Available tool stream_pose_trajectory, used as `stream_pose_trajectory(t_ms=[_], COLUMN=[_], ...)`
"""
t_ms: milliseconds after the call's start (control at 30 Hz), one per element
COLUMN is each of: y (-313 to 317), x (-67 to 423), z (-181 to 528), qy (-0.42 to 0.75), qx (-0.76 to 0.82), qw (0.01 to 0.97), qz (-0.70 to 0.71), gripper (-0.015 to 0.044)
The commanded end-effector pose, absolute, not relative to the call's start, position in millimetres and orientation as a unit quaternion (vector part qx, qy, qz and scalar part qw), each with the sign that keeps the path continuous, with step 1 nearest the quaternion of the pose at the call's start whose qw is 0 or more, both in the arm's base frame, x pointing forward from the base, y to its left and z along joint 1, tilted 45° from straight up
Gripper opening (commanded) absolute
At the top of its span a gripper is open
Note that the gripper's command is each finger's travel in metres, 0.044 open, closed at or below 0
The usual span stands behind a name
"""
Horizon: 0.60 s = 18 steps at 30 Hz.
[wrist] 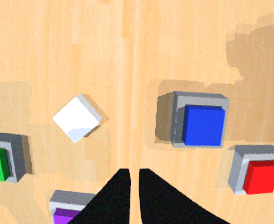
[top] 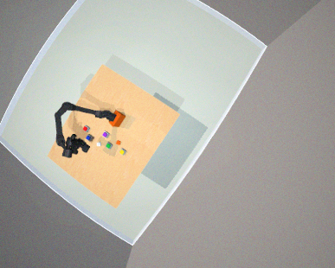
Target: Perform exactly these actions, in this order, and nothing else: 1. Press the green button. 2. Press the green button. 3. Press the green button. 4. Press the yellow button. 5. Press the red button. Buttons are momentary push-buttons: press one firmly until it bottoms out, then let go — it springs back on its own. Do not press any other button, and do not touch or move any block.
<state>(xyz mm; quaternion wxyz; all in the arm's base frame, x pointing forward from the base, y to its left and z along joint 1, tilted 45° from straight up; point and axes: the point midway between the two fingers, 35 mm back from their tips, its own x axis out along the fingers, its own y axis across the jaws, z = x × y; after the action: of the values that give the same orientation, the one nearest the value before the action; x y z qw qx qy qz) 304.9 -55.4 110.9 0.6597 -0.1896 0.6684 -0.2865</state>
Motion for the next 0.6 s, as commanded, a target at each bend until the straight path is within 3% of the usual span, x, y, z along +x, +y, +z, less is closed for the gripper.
stream_pose_trajectory(t_ms=[0, 167, 400, 567], y=[-104, -145, -147, -187], x=[272, 227, 227, 221], z=[152, 189, 188, 148], qy=[0.667, 0.668, 0.668, 0.667], qx=[-0.204, -0.215, -0.215, -0.215], qw=[0.651, 0.637, 0.636, 0.636], qz=[-0.298, -0.321, -0.321, -0.322], gripper=[0.002, 0.002, 0.002, 0.002])
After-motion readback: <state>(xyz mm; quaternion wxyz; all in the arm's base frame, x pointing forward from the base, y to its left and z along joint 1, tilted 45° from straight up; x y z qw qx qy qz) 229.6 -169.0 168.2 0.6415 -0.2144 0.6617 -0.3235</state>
